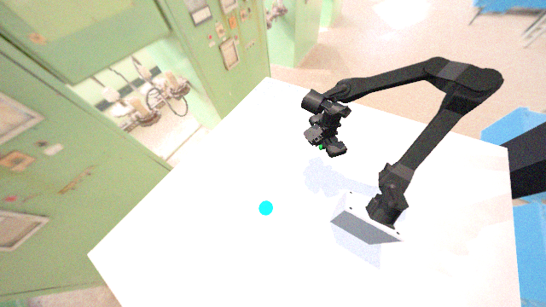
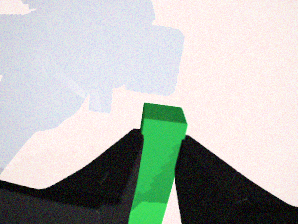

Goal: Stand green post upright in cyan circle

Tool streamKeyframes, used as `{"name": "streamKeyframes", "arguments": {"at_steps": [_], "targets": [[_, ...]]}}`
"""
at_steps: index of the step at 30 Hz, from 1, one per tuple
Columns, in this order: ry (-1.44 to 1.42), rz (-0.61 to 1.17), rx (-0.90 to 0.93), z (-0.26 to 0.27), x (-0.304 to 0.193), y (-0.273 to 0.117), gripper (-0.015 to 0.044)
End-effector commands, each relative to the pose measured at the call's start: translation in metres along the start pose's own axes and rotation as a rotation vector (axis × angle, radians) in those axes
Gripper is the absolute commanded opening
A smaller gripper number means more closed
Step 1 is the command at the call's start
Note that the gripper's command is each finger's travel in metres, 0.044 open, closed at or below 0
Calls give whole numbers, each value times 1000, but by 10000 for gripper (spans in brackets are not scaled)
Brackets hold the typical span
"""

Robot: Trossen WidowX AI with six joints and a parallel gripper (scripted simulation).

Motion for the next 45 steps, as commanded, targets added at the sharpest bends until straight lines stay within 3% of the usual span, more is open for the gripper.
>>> {"name": "streamKeyframes", "arguments": {"at_steps": [1,45], "targets": [[-5,-7,-3,-6,9,-3,23],[-142,-58,13,-21,136,-17,23]]}}
Point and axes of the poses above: the point midway between the two fingers, 35 mm back from their tips, its own y axis out along the fingers, its own z axis across the jaws, x = y × z, the point moved 1 cm from there along -y, back along the fingers, and after that the axes turned 13 degrees about -y, right-handed, at the moved point
